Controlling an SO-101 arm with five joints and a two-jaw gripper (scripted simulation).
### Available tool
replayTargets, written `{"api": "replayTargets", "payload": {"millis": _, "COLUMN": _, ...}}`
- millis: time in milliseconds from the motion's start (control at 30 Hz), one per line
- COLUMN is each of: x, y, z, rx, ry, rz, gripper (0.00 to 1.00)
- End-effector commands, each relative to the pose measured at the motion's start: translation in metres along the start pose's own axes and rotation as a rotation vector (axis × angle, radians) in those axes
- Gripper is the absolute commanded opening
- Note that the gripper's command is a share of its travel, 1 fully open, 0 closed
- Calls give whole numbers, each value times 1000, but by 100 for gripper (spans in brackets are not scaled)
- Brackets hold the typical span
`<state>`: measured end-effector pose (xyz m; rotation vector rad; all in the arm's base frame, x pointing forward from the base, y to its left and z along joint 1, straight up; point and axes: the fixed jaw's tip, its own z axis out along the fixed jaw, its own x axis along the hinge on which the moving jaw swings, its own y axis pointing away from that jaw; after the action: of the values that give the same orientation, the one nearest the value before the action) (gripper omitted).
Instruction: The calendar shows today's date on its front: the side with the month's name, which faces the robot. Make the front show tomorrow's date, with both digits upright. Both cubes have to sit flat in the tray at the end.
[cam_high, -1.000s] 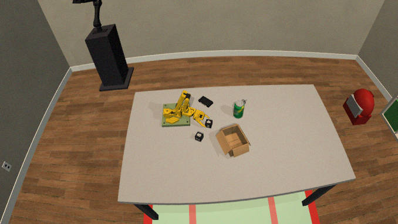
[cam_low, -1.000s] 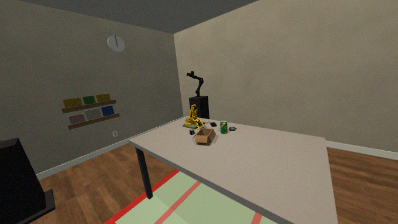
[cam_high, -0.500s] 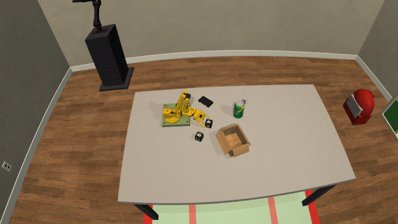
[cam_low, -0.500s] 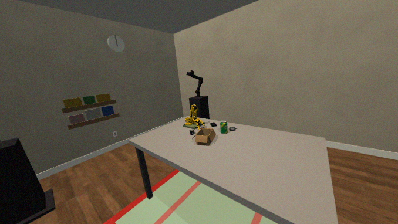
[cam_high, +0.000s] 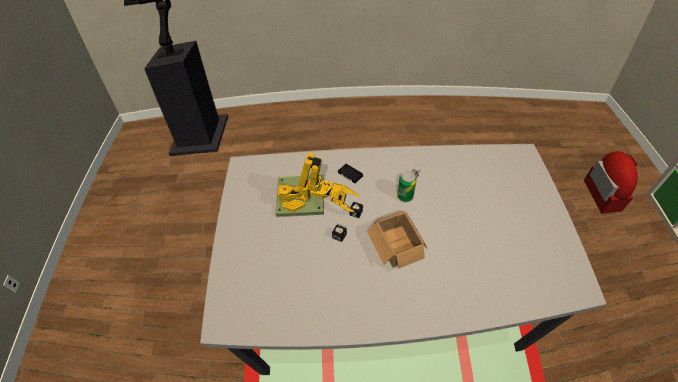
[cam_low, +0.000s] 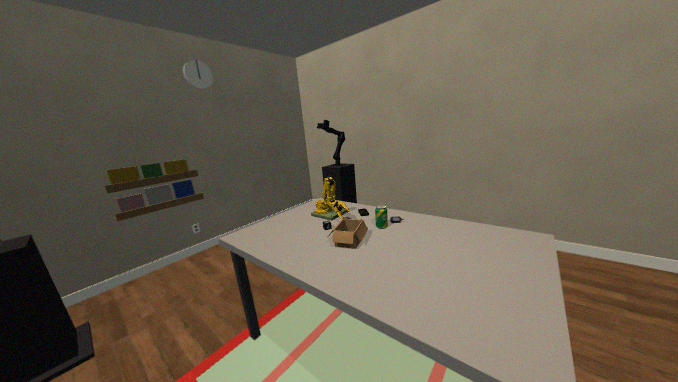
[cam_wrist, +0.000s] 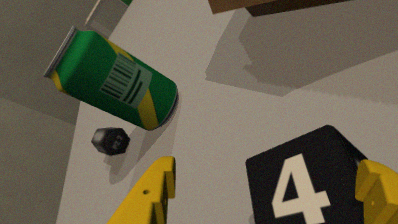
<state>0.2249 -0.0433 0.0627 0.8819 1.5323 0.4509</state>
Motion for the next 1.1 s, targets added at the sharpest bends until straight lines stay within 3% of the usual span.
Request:
{"api": "replayTargets", "payload": {"millis": 0, "x": -22, "y": 27, "z": 5, "rx": -111, "ry": -64, "rz": 168, "gripper": 35}}
{"api": "replayTargets", "payload": {"millis": 100, "x": -31, "y": 38, "z": 16, "rx": -138, "ry": -79, "rz": 226, "gripper": 35}}
{"api": "replayTargets", "payload": {"millis": 233, "x": -30, "y": 37, "z": 21, "rx": -115, "ry": -64, "rz": 202, "gripper": 35}}
{"api": "replayTargets", "payload": {"millis": 533, "x": -25, "y": 34, "z": 47, "rx": 5, "ry": 26, "rz": 66, "gripper": 35}}
{"api": "replayTargets", "payload": {"millis": 1067, "x": -25, "y": 32, "z": 52, "rx": 50, "ry": 78, "rz": -47, "gripper": 35}}
